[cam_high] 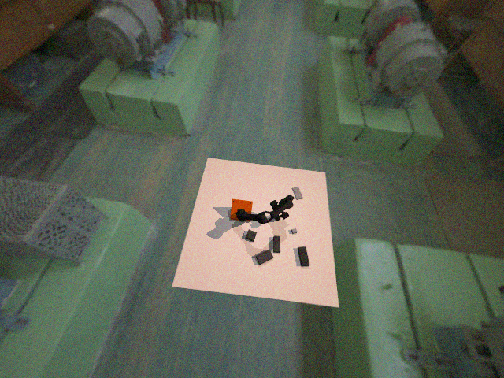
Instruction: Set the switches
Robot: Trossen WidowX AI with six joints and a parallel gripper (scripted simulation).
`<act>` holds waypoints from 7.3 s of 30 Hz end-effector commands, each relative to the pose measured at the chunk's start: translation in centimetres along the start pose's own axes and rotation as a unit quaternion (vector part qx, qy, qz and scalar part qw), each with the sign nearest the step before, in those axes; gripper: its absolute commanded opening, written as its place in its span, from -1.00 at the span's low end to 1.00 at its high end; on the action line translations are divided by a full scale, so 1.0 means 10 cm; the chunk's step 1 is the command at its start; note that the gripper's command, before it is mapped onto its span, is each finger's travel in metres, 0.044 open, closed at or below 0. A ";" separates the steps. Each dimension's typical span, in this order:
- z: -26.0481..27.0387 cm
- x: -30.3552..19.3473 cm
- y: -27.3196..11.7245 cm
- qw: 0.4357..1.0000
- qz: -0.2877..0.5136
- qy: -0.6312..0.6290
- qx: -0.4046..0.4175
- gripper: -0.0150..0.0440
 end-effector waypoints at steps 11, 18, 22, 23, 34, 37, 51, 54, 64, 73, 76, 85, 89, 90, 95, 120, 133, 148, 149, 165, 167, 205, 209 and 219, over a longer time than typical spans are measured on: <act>0.01 0.13 0.00 1.000 -0.003 0.001 0.001 0.65; 0.01 0.18 -0.02 1.000 -0.006 0.001 0.000 0.65; 0.01 0.21 -0.02 1.000 -0.008 0.001 0.000 0.65; 0.01 0.22 -0.03 1.000 -0.008 0.001 0.000 0.65; 0.02 0.30 -0.04 1.000 -0.013 0.001 0.000 0.65; 0.02 0.33 -0.05 1.000 -0.014 0.001 0.000 0.65; 0.03 0.44 -0.06 1.000 -0.020 0.001 -0.001 0.65; 0.03 0.46 -0.06 1.000 -0.021 0.001 -0.001 0.65; 0.04 0.54 -0.07 1.000 -0.025 0.001 -0.001 0.65; 0.04 0.61 -0.07 1.000 -0.031 0.002 0.004 0.65; 0.04 0.63 -0.08 0.999 -0.033 0.002 0.005 0.65; 0.04 0.70 -0.07 0.999 -0.044 0.002 0.006 0.65; 0.04 0.73 -0.07 0.999 -0.049 0.002 0.006 0.65; 0.04 0.73 -0.07 0.999 -0.050 0.002 0.006 0.65; 0.04 0.77 -0.07 0.998 -0.056 0.002 0.007 0.65; 0.05 0.95 -0.04 0.996 -0.084 0.002 0.008 0.65; 0.06 1.05 -0.02 0.996 -0.085 0.003 0.008 0.65; 0.07 1.16 0.01 0.996 -0.085 0.003 0.008 0.65; 0.07 1.17 0.02 0.996 -0.085 0.003 0.008 0.65; 0.07 1.28 0.06 0.996 -0.085 0.003 0.008 0.65; 0.07 1.30 0.07 0.996 -0.085 0.003 0.008 0.65; 0.09 1.55 0.24 0.996 -0.086 0.004 0.008 0.65; 0.09 1.57 0.26 0.996 -0.086 0.004 0.008 0.65; 0.09 1.63 0.31 0.996 -0.086 0.004 0.008 0.65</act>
Point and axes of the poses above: the point midway between the two fingers, 35 mm back from their tips, its own y axis out along the fingers, its own z axis across the jaws, x = y × z, the point moved 1 cm from there along -y, back along the fingers, and after that the axes turned 4 degrees about y, right-handed, at the moved point
